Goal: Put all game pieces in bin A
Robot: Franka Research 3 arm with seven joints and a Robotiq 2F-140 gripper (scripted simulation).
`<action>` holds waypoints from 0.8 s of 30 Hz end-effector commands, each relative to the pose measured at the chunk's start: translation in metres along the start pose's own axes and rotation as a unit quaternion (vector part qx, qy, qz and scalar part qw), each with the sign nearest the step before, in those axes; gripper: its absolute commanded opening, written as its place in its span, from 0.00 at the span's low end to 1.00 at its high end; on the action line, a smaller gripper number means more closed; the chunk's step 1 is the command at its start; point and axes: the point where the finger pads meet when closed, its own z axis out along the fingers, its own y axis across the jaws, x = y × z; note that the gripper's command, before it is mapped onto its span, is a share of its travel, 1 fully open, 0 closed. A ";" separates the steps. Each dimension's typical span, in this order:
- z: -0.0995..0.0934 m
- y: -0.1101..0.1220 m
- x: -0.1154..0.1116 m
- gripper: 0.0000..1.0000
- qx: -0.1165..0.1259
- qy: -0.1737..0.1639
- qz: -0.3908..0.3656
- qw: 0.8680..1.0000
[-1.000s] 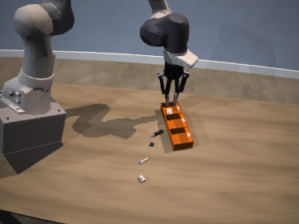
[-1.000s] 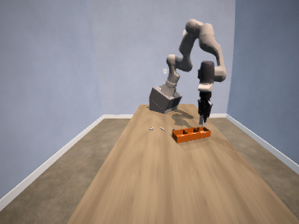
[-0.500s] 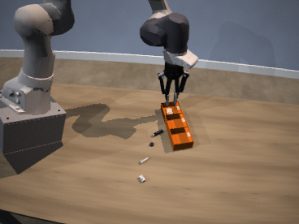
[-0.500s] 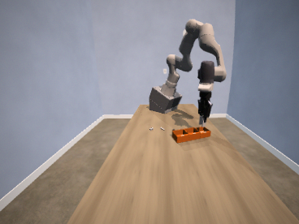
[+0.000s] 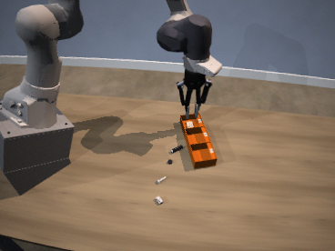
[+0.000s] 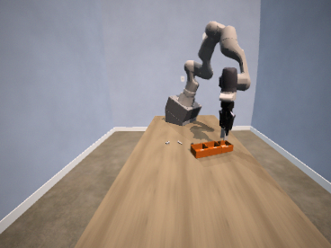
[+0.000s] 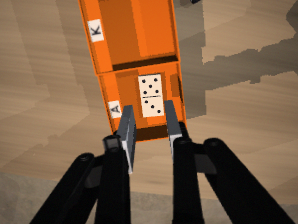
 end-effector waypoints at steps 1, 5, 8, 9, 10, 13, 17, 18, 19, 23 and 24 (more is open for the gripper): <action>-0.001 0.001 0.001 0.19 0.000 -0.001 0.001 1.000; -0.001 0.001 0.001 0.19 0.000 -0.001 0.001 1.000; -0.001 0.001 0.001 0.19 0.000 -0.001 0.001 1.000; -0.001 0.001 0.001 0.19 0.000 -0.001 0.001 1.000; -0.001 0.001 0.001 0.19 0.000 -0.001 0.001 1.000; -0.001 0.001 0.001 0.19 0.000 -0.001 0.001 1.000; -0.001 0.002 0.000 0.19 0.000 -0.001 0.001 1.000; -0.001 0.002 0.000 0.19 0.000 -0.001 0.001 1.000; -0.001 0.002 0.000 0.19 0.000 -0.001 0.001 1.000; -0.005 0.002 0.000 1.00 0.000 -0.001 0.001 1.000; -0.009 0.002 0.000 1.00 0.000 -0.001 0.001 1.000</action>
